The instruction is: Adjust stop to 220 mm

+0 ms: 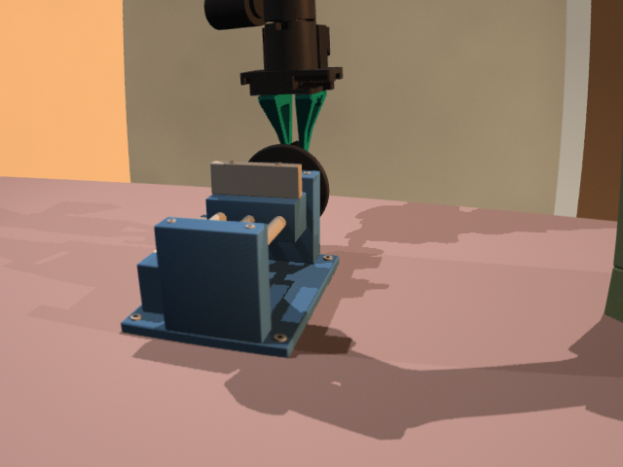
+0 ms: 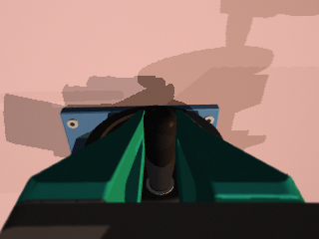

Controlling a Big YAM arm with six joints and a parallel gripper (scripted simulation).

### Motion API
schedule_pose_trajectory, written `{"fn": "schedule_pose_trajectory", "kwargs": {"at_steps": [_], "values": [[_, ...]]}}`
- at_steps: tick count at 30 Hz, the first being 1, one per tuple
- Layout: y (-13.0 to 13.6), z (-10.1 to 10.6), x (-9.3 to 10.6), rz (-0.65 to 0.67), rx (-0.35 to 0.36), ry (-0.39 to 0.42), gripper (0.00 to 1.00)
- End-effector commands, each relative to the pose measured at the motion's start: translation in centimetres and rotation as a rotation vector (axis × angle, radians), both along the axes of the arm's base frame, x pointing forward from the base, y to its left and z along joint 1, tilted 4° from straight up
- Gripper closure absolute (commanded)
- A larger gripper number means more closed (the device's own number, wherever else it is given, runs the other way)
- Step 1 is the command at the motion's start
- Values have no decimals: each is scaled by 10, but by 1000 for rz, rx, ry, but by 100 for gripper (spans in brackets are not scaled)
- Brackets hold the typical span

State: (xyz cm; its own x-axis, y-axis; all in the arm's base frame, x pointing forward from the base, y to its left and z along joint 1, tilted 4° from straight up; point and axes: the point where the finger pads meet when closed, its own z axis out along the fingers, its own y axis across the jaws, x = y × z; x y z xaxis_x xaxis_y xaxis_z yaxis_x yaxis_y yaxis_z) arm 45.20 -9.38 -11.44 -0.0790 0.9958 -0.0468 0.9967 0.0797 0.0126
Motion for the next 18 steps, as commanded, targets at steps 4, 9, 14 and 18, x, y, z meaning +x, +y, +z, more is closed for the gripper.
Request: {"fn": "schedule_pose_trajectory", "kwargs": {"at_steps": [4, 9, 14, 18], "values": [[4, 13, 48, 4, -9, -76, 94], [4, 17, 52, 4, -10, -84, 94], [4, 15, 53, 4, -10, -84, 94], [4, 5, 59, 4, -10, -85, 94]]}}
